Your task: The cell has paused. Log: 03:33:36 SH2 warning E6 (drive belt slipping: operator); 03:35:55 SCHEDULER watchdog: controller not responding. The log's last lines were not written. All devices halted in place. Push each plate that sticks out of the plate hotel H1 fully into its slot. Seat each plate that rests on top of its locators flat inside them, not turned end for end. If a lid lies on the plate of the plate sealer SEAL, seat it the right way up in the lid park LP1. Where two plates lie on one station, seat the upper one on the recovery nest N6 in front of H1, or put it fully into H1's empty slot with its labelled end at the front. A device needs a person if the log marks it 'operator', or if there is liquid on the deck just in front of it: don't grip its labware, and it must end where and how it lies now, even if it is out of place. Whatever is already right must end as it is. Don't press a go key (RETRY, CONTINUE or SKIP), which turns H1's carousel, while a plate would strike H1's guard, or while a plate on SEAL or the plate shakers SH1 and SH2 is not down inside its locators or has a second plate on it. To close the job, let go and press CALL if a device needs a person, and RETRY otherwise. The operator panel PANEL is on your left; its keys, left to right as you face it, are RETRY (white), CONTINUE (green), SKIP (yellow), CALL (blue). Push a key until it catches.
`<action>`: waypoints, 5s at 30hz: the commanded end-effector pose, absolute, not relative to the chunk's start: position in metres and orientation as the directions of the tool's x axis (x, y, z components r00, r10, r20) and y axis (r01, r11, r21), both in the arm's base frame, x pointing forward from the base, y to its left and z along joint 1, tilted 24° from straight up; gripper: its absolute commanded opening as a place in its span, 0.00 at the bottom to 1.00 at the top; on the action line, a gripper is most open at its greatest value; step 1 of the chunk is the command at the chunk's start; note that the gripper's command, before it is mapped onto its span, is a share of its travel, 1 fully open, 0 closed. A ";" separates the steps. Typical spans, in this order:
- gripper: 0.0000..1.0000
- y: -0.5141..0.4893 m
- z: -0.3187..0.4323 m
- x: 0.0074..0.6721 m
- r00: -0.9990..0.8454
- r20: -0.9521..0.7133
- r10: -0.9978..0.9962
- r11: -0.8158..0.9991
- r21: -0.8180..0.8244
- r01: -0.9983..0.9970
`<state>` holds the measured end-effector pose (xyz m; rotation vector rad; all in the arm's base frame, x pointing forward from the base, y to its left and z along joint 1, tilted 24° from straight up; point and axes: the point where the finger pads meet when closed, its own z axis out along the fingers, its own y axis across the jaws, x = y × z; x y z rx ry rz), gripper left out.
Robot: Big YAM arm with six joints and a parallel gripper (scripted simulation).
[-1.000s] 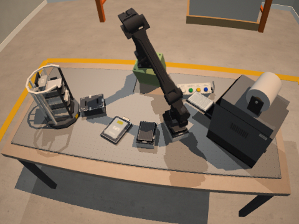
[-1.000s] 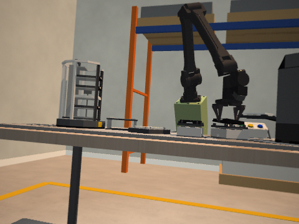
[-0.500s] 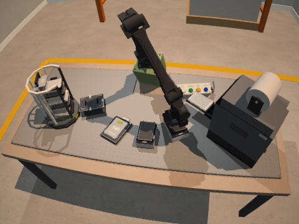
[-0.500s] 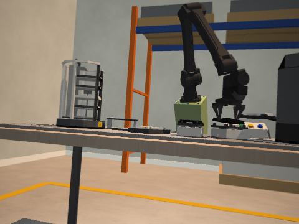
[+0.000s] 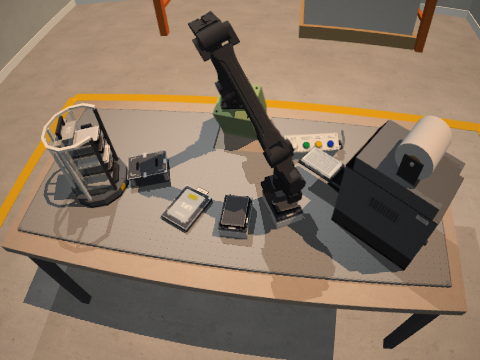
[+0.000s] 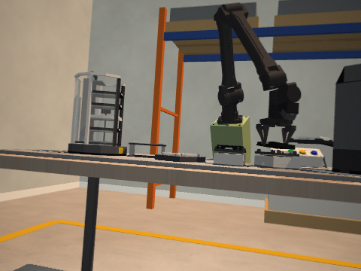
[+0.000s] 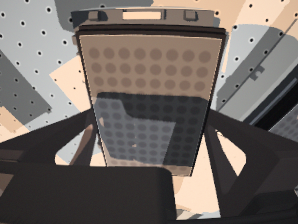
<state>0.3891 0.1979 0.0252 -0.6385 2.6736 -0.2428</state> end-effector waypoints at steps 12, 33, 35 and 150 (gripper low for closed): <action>0.84 0.206 0.035 0.394 -0.822 -0.331 -0.464 0.883 -0.249 -0.398; 0.84 0.212 0.062 0.390 -0.811 -0.362 -0.460 0.886 -0.243 -0.394; 0.84 0.205 0.051 0.388 -0.818 -0.341 -0.462 0.884 -0.248 -0.396; 0.84 0.207 0.032 0.394 -0.818 -0.341 -0.463 0.886 -0.153 -0.437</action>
